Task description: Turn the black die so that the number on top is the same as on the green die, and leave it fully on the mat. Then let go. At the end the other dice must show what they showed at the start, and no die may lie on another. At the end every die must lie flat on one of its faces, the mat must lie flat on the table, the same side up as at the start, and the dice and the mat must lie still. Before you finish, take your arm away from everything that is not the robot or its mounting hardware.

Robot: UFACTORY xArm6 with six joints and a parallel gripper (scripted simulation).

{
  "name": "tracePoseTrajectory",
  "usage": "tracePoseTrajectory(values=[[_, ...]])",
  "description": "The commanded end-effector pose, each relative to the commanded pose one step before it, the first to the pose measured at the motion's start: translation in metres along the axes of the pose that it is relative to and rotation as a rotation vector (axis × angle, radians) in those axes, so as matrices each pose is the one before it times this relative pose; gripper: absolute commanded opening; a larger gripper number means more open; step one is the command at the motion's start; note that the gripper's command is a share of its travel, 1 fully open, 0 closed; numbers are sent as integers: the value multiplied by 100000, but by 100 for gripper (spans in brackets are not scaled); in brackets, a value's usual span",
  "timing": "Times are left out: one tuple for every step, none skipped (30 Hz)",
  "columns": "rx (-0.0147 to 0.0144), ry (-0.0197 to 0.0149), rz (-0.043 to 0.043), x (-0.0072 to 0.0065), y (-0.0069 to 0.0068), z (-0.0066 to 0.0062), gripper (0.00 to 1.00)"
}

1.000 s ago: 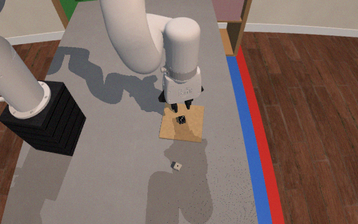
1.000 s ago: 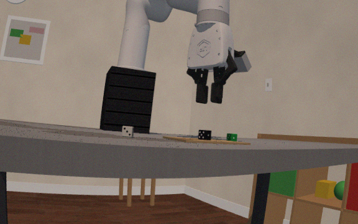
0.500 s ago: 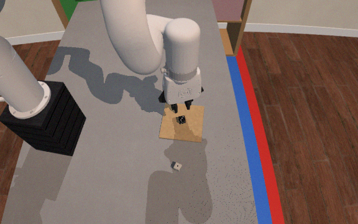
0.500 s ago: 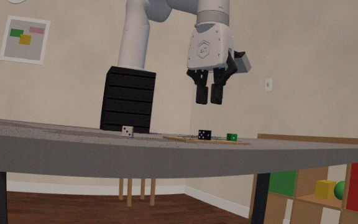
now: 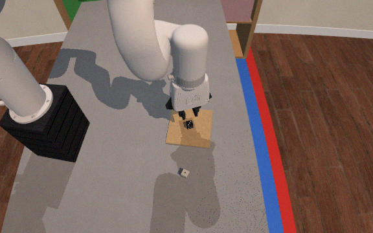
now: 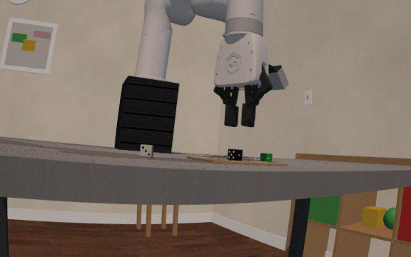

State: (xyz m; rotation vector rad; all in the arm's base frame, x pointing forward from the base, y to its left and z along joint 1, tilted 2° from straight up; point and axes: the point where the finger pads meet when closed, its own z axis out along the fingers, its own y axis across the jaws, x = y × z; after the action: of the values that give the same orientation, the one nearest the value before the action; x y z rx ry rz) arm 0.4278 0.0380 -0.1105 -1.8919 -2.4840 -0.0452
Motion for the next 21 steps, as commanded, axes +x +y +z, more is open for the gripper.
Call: tracePoseTrajectory(values=[[-320, -29, -5, -26, 142, 503, 36], [0, -1, 0, -1, 0, 162, 36], [0, 0, 0, -1, 0, 163, 36], [0, 1, 0, -1, 1, 164, 36], [0, -1, 0, -1, 0, 164, 36], [0, 1, 0, -1, 0, 163, 36], [0, 1, 0, -1, 1, 161, 36], [0, -1, 0, -1, 0, 159, 36], [0, 1, 0, -1, 1, 156, 36], [0, 1, 0, -1, 1, 152, 36], [0, -1, 0, -1, 0, 148, 36], [0, 0, 0, 0, 0, 0, 36], [0, 0, 0, 0, 0, 0, 36], [0, 0, 0, -1, 0, 143, 36], [0, 1, 0, 0, 1, 138, 36], [0, 0, 0, -1, 0, 132, 36], [1, -2, 0, -1, -1, 126, 36], [0, 2, 0, 0, 1, 118, 36], [0, 1, 0, 0, 0, 111, 36], [0, 0, 0, -1, 0, 103, 36], [0, -1, 0, -1, 0, 96, 36]])
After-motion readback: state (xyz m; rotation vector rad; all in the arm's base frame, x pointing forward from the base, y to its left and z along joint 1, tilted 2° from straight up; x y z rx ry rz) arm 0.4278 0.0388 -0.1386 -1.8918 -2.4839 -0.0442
